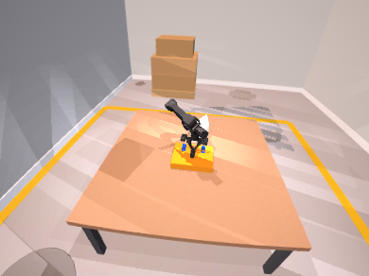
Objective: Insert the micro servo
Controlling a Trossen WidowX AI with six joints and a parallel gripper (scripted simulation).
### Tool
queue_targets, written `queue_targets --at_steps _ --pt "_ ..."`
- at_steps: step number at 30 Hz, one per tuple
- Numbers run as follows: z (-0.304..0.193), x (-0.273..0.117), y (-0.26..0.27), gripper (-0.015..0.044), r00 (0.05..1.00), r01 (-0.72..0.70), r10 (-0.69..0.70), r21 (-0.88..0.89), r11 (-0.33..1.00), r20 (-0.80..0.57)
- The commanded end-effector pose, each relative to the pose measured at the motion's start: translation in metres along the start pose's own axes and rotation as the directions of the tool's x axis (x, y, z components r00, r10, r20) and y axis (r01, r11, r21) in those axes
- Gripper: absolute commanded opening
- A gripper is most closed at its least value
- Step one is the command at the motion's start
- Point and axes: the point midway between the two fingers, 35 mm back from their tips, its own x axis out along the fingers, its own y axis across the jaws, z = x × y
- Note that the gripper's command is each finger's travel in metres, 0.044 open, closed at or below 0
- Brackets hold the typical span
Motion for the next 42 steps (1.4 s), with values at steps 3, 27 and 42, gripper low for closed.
queue_targets --at_steps 3,27,42 --pt "0.0 -0.001 0.0 0.0 1.0 -0.003 0.002 -0.113 0.994 -0.003" --pt "0.083 0.0 0.009 0.0 1.0 -0.002 0.002 -0.116 0.993 0.001" --pt "0.109 0.005 0.012 0.0 1.0 -0.003 0.003 -0.117 0.993 0.002"
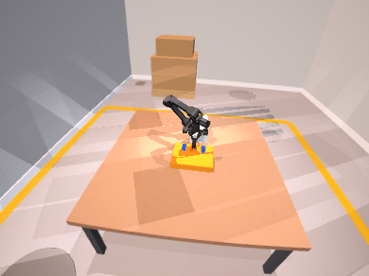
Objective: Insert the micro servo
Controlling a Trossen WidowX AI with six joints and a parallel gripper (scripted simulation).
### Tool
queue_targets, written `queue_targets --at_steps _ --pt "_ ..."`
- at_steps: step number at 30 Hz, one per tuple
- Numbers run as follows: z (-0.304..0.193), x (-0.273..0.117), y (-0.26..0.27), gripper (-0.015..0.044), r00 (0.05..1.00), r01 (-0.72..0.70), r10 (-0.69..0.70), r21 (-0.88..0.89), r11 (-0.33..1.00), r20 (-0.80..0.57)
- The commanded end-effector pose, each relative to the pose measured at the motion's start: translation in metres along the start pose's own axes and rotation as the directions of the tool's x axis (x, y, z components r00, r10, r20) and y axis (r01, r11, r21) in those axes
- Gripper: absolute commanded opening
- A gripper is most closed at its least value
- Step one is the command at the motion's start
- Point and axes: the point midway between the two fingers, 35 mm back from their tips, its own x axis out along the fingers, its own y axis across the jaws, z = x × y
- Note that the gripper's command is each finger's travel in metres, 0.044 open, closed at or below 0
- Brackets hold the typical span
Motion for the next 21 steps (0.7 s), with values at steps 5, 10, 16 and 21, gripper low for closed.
queue_targets --at_steps 5,10,16,21 --pt "0.002 0.011 0.0 0.0 1.0 0.003 -0.003 0.004 1.0 -0.002" --pt "0.002 0.018 0.0 0.0 1.0 0.003 -0.003 0.005 1.0 -0.002" --pt "0.002 0.018 0.0 0.0 1.0 0.003 -0.003 0.005 1.0 -0.002" --pt "0.002 0.018 0.0 0.0 1.0 0.003 -0.003 0.005 1.0 -0.002"
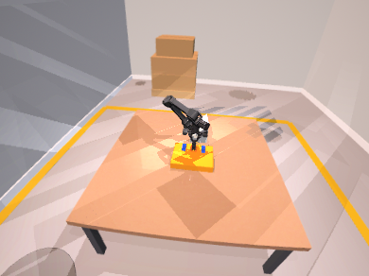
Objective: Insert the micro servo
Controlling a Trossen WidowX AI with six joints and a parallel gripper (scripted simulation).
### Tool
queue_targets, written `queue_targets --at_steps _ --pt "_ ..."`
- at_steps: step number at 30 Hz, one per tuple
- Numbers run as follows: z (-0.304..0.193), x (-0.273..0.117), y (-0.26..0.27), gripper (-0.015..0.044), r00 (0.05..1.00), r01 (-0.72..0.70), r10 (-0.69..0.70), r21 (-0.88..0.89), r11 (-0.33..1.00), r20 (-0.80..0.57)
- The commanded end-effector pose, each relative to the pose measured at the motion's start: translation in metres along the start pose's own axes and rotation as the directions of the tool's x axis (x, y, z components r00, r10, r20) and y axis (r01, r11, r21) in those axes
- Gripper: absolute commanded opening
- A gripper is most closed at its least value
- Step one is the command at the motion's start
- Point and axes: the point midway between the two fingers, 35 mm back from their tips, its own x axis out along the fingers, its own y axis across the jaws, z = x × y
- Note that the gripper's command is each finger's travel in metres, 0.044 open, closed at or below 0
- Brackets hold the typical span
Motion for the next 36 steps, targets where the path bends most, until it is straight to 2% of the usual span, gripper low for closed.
queue_targets --at_steps 1,36 --pt "0.0 0.0 0.0 0.0 1.0 0.0 0.0 -0.005 1.0 -0.004" --pt "-0.001 0.027 0.0 0.0 1.0 -0.001 0.001 -0.004 1.0 -0.005"
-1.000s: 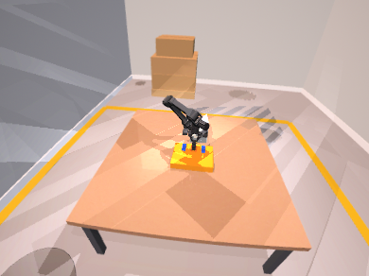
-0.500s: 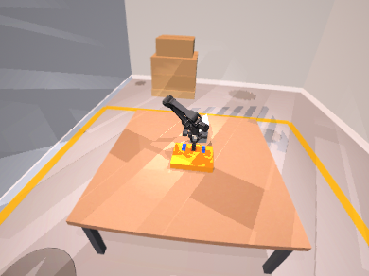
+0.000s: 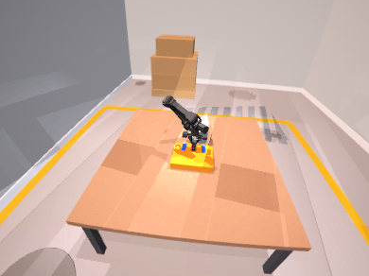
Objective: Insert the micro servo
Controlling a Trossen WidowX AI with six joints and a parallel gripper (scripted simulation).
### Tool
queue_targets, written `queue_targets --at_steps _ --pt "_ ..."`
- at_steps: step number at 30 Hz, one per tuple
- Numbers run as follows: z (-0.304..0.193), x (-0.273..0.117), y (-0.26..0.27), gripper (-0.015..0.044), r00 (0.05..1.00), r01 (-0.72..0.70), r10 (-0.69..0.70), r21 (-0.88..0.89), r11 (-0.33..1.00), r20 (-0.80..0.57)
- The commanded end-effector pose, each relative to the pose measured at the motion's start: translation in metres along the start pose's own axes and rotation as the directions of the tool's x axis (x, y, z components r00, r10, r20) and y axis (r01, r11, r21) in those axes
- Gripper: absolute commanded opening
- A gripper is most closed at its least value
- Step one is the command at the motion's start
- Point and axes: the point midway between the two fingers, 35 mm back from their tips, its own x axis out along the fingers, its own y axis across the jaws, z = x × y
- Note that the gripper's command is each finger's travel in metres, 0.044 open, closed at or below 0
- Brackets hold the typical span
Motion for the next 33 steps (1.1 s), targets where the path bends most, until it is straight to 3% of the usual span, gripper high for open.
queue_targets --at_steps 1,31,33 --pt "0.0 0.004 0.0 0.0 1.0 -0.002 0.002 -0.007 1.0 -0.004" --pt "0.0 0.028 0.0 0.0 1.0 -0.003 0.003 -0.006 1.0 -0.005" --pt "0.0 0.025 0.0 0.0053 1.0 -0.003 0.003 -0.006 1.0 -0.004"
